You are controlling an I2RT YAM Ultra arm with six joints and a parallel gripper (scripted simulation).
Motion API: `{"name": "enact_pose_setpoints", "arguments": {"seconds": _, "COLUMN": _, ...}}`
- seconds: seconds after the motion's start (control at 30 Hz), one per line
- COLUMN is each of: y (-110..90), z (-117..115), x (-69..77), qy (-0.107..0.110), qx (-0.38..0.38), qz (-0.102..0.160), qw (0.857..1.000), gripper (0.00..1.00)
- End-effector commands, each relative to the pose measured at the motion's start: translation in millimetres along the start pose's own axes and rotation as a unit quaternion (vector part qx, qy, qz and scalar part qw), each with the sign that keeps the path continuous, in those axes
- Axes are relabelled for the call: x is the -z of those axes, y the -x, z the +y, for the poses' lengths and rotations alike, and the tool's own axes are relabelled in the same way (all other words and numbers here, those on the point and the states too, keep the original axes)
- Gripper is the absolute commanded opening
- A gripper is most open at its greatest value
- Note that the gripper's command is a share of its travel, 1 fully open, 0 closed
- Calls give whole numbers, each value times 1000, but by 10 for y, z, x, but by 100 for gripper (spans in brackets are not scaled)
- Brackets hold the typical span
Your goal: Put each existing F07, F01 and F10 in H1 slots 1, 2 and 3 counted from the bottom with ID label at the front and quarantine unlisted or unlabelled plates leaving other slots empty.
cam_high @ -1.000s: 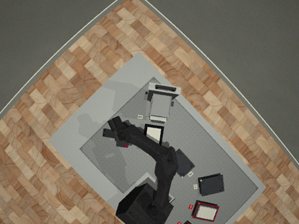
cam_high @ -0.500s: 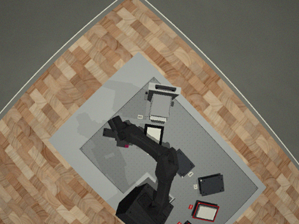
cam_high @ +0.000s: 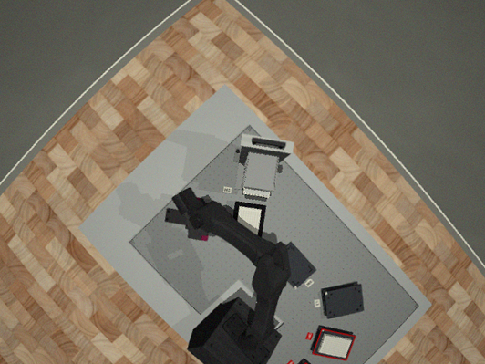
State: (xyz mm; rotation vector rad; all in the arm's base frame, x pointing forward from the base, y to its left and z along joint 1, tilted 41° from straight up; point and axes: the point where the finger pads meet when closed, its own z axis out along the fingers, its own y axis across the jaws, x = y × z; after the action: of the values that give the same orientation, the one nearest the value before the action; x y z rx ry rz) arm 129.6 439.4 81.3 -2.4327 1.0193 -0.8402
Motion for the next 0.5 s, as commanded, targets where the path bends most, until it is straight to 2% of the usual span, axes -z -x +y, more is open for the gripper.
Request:
{"name": "enact_pose_setpoints", "arguments": {"seconds": 0.0, "y": 53, "z": 11, "x": 155, "qy": -5, "qx": 4, "qz": -8, "qw": 1000, "gripper": 100}}
{"name": "enact_pose_setpoints", "arguments": {"seconds": 0.2, "y": 52, "z": 12, "x": 221, "qy": -5, "qx": 4, "qz": -8, "qw": 1000, "gripper": 100}}
{"name": "enact_pose_setpoints", "arguments": {"seconds": 0.47, "y": 52, "z": 11, "x": 222, "qy": -5, "qx": 4, "qz": -8, "qw": 1000, "gripper": 100}}
